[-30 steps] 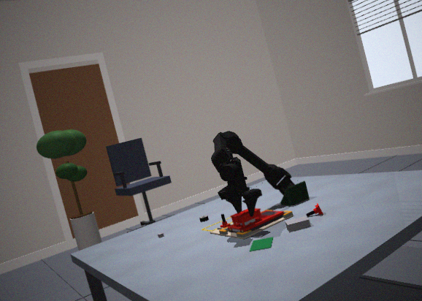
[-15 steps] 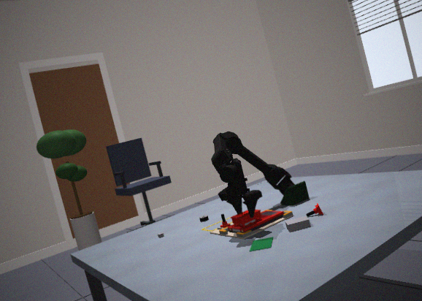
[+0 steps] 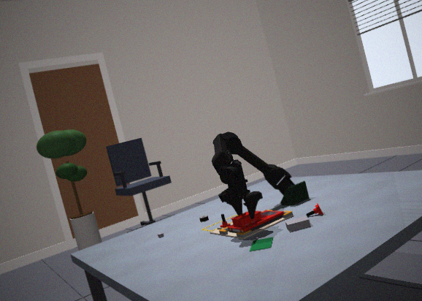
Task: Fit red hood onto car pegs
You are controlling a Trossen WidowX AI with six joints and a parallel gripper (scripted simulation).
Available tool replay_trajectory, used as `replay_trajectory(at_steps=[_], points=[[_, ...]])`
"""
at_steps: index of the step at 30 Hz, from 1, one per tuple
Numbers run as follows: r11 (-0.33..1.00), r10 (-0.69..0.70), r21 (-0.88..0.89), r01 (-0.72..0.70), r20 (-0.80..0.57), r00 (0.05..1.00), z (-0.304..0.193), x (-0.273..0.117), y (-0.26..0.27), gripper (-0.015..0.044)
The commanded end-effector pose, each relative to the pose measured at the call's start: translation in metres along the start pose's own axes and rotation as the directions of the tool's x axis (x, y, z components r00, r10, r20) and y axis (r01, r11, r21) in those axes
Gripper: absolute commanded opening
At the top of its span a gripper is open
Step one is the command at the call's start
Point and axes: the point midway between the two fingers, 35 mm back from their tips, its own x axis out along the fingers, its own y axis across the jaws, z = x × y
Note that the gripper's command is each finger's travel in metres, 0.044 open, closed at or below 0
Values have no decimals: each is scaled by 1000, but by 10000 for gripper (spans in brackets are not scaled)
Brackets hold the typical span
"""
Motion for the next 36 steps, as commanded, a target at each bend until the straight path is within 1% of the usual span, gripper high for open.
replay_trajectory(at_steps=[1,10,27,31,36], points=[[1000,-4,-7,4,0,1000,0,2,0,0],[1000,0,0,0,0,1000,0,1,0,0],[1000,0,0,0,-1,1000,0,2,0,440],[1000,0,-1,0,-3,1000,1,-8,1,440],[1000,0,-1,0,-14,1000,2,-51,1,440]])
